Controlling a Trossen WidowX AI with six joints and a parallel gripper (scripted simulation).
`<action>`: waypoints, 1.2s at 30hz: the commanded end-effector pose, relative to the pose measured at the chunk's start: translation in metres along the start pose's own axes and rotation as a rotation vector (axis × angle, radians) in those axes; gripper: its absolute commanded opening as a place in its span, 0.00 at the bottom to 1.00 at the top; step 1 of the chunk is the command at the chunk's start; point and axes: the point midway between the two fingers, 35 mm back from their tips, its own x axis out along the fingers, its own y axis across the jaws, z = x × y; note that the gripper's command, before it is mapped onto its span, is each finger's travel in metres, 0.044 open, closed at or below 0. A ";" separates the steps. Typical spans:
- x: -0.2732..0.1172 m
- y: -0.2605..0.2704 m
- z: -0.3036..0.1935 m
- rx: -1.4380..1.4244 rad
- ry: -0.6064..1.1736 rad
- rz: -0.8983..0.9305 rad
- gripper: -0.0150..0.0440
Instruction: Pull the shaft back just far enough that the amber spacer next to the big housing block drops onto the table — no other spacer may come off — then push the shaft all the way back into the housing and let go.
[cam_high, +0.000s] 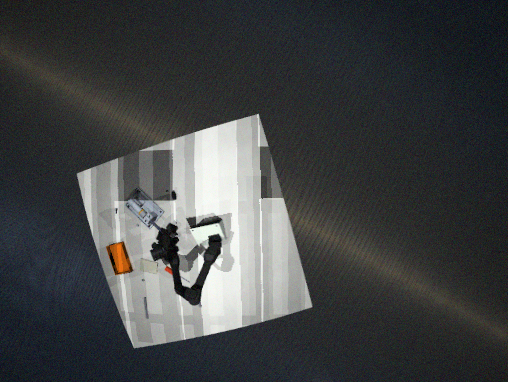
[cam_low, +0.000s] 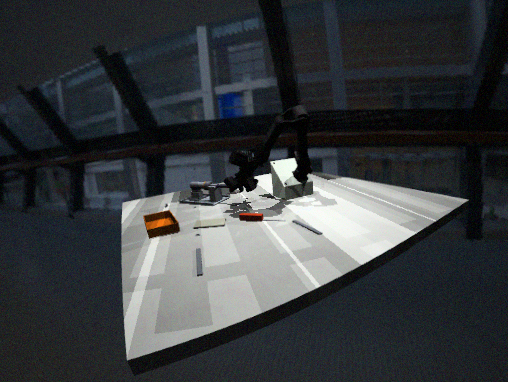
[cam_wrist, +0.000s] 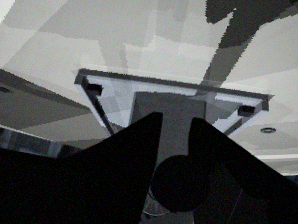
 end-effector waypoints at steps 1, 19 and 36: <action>0.000 0.000 0.001 0.003 0.000 0.002 0.25; -0.002 0.000 0.002 0.003 0.000 0.002 0.25; -0.003 0.000 0.003 0.003 0.000 0.002 0.25</action>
